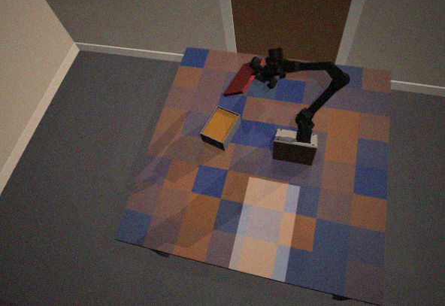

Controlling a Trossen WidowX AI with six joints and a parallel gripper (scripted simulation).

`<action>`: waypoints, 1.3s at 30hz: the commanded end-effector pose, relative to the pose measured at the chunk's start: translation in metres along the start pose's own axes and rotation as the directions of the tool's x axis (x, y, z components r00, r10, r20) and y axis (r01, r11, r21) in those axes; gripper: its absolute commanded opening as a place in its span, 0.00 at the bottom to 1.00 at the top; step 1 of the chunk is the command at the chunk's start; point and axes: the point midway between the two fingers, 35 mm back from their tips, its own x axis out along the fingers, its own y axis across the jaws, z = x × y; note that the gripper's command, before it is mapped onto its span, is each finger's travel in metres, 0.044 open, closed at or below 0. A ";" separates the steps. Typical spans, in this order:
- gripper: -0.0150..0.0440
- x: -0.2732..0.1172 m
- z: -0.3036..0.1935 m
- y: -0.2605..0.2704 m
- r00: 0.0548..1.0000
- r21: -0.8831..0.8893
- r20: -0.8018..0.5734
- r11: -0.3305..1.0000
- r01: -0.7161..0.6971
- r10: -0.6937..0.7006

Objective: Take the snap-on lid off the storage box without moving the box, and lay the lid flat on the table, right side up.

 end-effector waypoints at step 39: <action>0.25 0.023 -0.003 -0.028 1.000 -0.005 -0.002 1.000 -0.012 0.012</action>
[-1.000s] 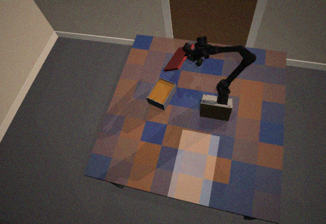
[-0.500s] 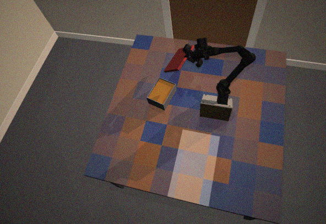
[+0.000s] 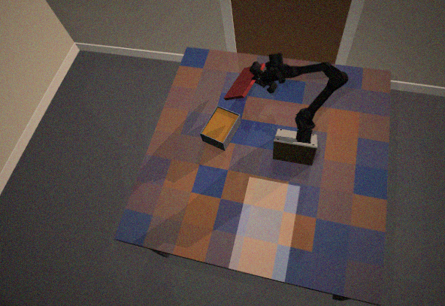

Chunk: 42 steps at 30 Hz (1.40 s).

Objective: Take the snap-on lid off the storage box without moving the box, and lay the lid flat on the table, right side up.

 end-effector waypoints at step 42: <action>0.25 0.024 -0.001 -0.026 1.000 -0.006 -0.004 1.000 -0.009 0.009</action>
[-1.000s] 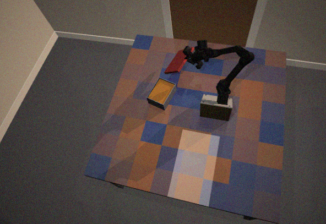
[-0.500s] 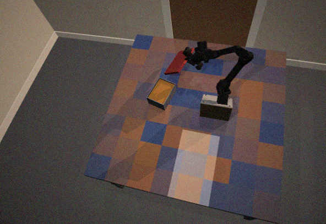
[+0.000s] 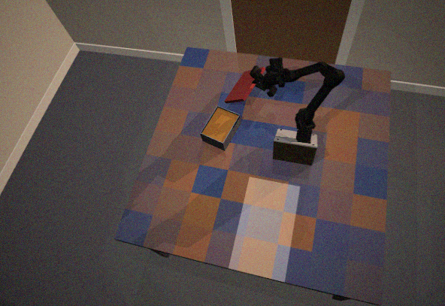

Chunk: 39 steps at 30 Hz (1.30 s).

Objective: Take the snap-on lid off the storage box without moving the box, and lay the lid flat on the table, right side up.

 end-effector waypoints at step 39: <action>0.25 0.023 -0.001 -0.025 1.000 -0.007 -0.006 1.000 -0.008 0.008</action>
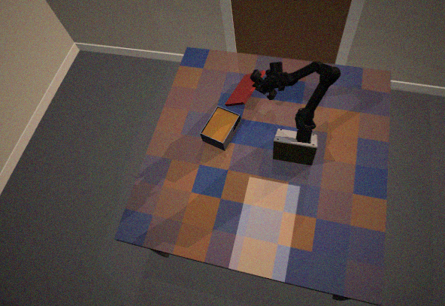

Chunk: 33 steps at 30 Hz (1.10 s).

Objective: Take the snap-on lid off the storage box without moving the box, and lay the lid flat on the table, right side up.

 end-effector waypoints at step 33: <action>0.25 0.020 -0.001 -0.021 1.000 -0.006 -0.006 1.000 -0.008 0.008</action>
